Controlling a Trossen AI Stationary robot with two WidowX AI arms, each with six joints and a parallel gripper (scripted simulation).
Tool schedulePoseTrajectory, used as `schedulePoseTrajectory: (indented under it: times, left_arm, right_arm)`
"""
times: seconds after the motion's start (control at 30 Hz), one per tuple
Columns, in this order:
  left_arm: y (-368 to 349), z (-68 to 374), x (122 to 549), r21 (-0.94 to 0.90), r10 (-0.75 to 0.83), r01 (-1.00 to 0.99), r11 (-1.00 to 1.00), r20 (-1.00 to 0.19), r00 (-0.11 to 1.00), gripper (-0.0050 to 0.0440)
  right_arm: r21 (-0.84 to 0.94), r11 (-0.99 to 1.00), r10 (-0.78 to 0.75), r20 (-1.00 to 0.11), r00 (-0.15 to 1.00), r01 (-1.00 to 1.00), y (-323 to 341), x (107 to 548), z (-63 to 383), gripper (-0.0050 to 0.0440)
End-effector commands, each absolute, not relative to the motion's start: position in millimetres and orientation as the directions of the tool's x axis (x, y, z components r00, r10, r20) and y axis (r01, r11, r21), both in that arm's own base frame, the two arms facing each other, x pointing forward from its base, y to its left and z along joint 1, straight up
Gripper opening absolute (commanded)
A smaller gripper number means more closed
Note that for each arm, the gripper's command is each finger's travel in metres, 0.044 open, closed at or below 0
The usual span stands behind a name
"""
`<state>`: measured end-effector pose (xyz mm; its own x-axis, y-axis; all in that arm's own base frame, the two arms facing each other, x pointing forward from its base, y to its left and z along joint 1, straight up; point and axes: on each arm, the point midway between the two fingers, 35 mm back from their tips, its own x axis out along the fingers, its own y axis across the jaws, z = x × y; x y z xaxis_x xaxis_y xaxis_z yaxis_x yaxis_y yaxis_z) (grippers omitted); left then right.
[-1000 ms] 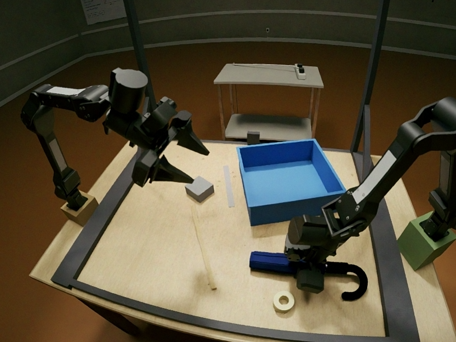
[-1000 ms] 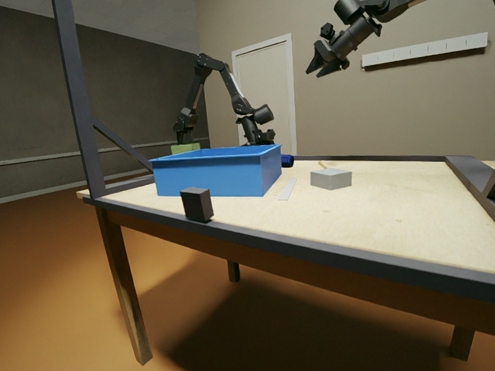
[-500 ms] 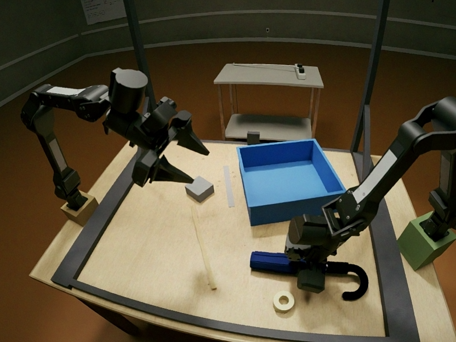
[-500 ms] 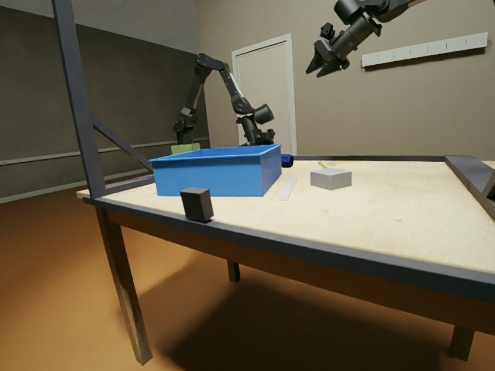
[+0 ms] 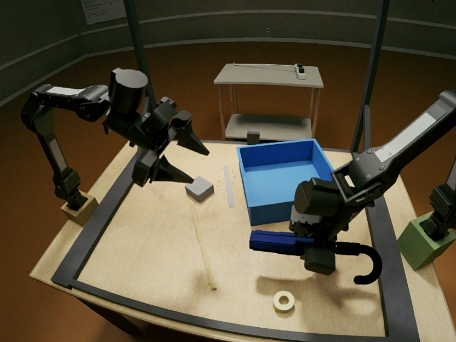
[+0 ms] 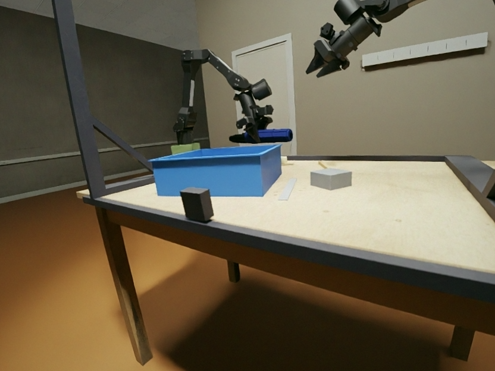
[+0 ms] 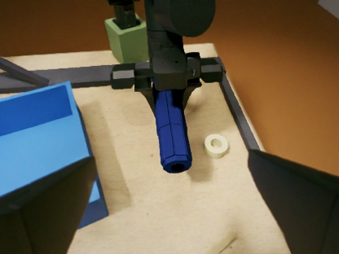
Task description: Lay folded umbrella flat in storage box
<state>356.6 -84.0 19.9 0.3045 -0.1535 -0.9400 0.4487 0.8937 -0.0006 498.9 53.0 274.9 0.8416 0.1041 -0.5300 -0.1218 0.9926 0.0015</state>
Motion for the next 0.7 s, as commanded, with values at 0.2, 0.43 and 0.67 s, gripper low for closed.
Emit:
schedulePoseTrajectory:
  times: [0.2,0.43,0.67]
  left_arm:
    - [-86,113,362,0.011,-0.16,0.447,0.895,-0.925,0.344,-0.0035]
    - [-87,120,362,0.014,-0.157,0.446,0.895,-0.925,0.345,-0.005]
    - [-110,111,355,0.007,-0.155,0.446,0.895,-0.933,0.325,-0.005]
  right_arm:
    - [-0.001,0.992,0.107,-0.502,0.858,-0.124,53,497,290,0.04]
    - [-0.001,0.992,0.107,-0.502,0.858,-0.124,53,497,290,0.04]
    - [-0.019,0.975,0.179,-0.531,0.828,-0.223,58,503,285,0.04]
